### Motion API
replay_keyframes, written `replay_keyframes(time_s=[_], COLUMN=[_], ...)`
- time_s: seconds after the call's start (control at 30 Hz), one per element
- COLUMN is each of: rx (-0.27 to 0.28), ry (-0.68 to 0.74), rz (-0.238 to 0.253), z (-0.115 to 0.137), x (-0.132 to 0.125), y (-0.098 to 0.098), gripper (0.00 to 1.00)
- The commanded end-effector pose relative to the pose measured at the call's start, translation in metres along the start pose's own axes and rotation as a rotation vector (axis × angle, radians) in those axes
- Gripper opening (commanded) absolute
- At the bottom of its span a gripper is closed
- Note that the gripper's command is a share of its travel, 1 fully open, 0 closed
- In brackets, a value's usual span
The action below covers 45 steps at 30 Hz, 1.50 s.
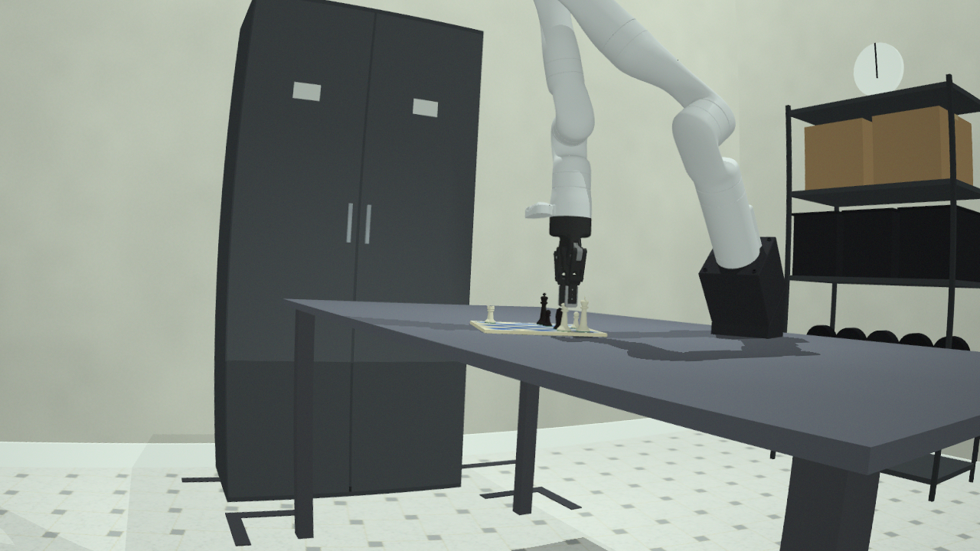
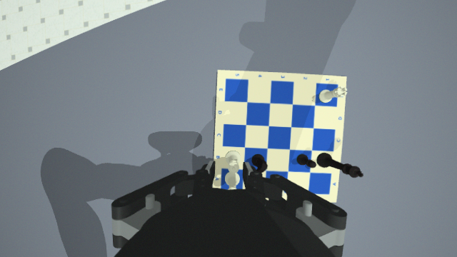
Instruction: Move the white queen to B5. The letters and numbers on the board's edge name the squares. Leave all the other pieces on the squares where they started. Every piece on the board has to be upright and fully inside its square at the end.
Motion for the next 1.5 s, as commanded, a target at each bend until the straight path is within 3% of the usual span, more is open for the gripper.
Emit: replay_keyframes(time_s=[0.0, 0.9, 1.47], rx=[0.012, 0.012, 0.012], ry=[0.010, 0.010, 0.010], rz=[-0.009, -0.009, -0.009], z=[0.003, 0.003, 0.002], x=[0.005, 0.005, 0.004], y=[-0.008, -0.051, -0.068], gripper=[0.41, 0.41, 0.41])
Point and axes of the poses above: the point where the finger pads meet when closed, its own y axis out along the fingers, its own x axis across the jaws, z = x × y, the point moved 4 cm from there along -y, back along the fingers, and after that the axes turned 13 degrees about y, right-handed, at the moved point
